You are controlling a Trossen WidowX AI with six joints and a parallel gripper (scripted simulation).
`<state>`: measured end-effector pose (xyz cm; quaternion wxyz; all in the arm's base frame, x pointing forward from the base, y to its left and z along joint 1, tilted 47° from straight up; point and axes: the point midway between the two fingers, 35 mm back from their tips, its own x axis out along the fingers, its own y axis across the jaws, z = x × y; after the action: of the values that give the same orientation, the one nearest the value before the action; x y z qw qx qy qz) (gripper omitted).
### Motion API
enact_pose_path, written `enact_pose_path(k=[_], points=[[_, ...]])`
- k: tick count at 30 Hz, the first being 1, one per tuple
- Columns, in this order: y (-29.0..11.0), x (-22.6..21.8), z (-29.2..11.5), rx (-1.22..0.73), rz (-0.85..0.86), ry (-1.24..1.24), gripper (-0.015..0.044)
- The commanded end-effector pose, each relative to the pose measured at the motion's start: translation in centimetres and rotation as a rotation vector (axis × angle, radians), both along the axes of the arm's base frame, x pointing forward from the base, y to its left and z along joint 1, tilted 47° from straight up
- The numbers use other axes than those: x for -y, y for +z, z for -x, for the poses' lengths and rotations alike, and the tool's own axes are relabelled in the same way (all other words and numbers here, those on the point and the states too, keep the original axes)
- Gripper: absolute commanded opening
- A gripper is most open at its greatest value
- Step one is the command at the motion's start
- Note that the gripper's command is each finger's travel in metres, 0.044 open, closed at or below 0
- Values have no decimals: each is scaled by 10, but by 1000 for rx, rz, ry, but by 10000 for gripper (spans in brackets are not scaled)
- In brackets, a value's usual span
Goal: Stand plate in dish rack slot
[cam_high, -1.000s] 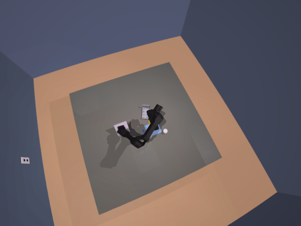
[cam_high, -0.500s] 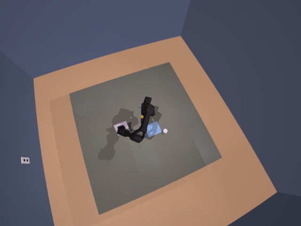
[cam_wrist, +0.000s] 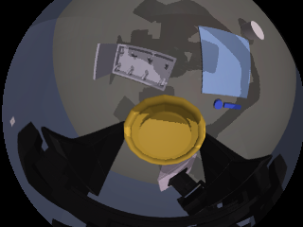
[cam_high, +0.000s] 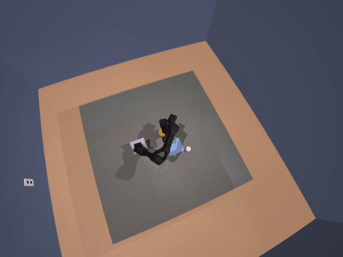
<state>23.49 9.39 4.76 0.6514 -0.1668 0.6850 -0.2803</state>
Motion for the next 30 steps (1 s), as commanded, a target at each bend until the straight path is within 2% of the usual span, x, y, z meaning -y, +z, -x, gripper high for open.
enact_pose_path(k=[1, 16, 30], points=[[-7, 4, 2, -60, -64, 24, 0], [-36, 19, 3, -250, -353, 178, 0], [-56, 30, 1, -304, -630, 394, 0]])
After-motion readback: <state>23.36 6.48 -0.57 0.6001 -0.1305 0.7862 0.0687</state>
